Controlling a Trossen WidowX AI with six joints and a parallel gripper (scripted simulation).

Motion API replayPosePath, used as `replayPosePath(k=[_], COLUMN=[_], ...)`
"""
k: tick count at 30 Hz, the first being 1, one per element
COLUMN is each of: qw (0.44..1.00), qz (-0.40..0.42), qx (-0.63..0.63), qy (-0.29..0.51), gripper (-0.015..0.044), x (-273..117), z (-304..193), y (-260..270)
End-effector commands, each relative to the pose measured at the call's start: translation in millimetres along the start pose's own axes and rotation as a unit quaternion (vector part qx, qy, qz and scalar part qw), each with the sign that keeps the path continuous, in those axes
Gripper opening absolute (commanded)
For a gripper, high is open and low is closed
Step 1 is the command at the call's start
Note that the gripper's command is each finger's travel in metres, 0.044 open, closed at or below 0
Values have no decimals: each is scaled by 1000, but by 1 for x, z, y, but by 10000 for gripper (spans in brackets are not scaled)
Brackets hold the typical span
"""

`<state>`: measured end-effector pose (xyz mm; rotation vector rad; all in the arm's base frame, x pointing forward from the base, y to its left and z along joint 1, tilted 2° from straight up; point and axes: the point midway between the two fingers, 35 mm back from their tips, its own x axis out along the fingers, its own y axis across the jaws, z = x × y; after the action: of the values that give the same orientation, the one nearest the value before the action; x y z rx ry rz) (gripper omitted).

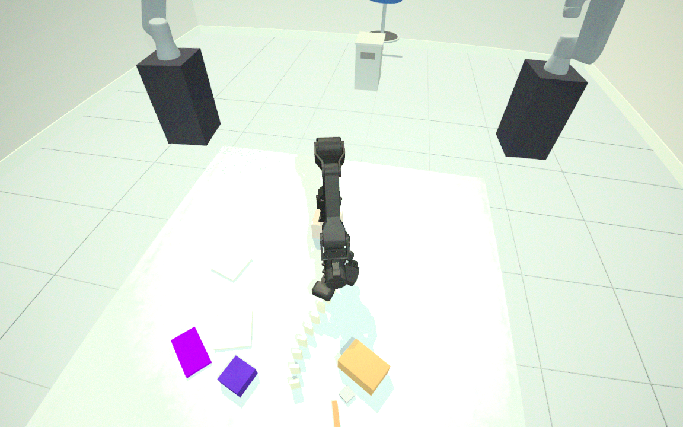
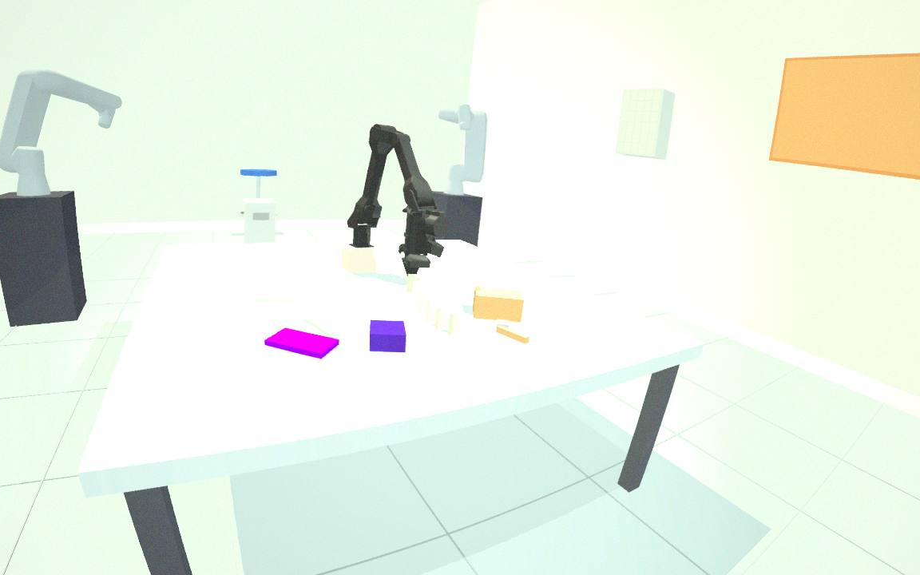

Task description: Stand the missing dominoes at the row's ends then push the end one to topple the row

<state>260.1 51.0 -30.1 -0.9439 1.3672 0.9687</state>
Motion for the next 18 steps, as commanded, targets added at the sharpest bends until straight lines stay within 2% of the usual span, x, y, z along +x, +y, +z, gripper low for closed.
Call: replayPosePath(k=[1,5,12,18], qw=[1000,1000,1000,1000], qz=[-1,0,-3,-3], qx=[-1,1,0,-1], qy=[-2,-1,-2,-2], gripper=[0,0,0,0], x=[-1,-5,-57,-61], z=[1,2,1,0], y=[-9,-6,-29,-31])
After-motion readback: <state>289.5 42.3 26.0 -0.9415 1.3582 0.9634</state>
